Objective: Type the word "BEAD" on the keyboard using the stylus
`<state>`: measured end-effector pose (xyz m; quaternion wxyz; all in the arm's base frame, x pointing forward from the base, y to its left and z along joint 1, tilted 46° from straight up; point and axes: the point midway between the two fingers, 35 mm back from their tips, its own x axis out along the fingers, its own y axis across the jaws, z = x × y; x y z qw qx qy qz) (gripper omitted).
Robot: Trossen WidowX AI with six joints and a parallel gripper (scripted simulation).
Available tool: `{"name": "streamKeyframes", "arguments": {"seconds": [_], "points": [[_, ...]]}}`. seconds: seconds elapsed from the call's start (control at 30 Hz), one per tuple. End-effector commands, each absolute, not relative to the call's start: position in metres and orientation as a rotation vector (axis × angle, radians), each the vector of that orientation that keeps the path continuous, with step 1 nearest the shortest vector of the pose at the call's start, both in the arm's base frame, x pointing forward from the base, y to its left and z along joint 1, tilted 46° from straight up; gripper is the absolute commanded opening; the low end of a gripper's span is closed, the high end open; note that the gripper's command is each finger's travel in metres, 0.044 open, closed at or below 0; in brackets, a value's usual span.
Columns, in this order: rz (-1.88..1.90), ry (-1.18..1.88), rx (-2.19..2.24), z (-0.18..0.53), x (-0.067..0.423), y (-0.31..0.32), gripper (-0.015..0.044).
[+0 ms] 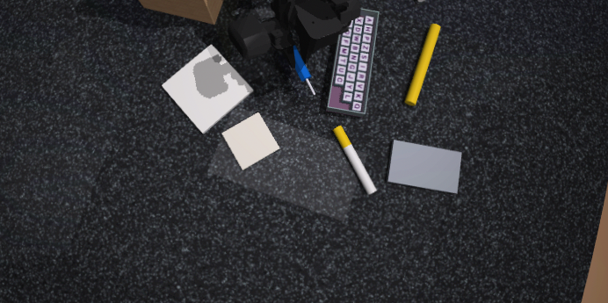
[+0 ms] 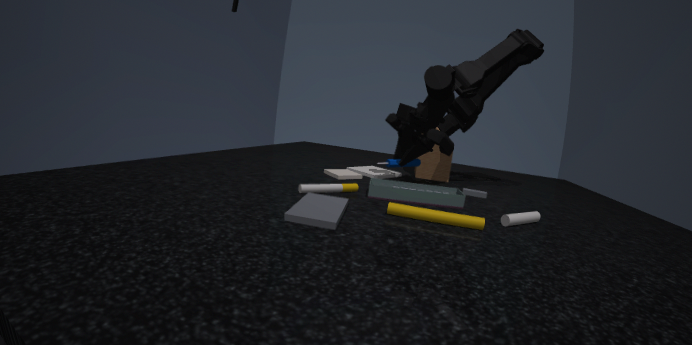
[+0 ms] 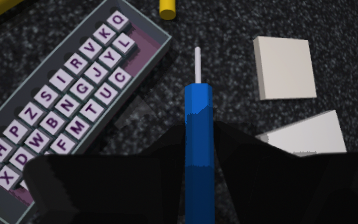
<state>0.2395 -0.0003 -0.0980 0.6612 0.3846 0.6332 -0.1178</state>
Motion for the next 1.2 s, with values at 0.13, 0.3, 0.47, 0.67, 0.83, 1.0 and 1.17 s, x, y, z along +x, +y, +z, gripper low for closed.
{"name": "streamKeyframes", "arguments": {"seconds": [0.13,0.3,0.47,0.67,0.83,1.0,1.17], "points": [[-0.123,1.505,0.586,-0.096,0.260,-0.002,0.0000],[-0.025,1.548,0.414,-0.092,0.270,-0.001,0.0000],[0.079,1.588,0.241,-0.087,0.280,0.000,0.0000],[0.211,1.630,0.036,-0.080,0.291,0.003,0.0000],[0.329,1.659,-0.135,-0.072,0.299,0.006,0.0000],[0.453,1.682,-0.304,-0.063,0.307,0.009,0.0000],[0.584,1.699,-0.473,-0.053,0.314,0.012,0.0000]]}}
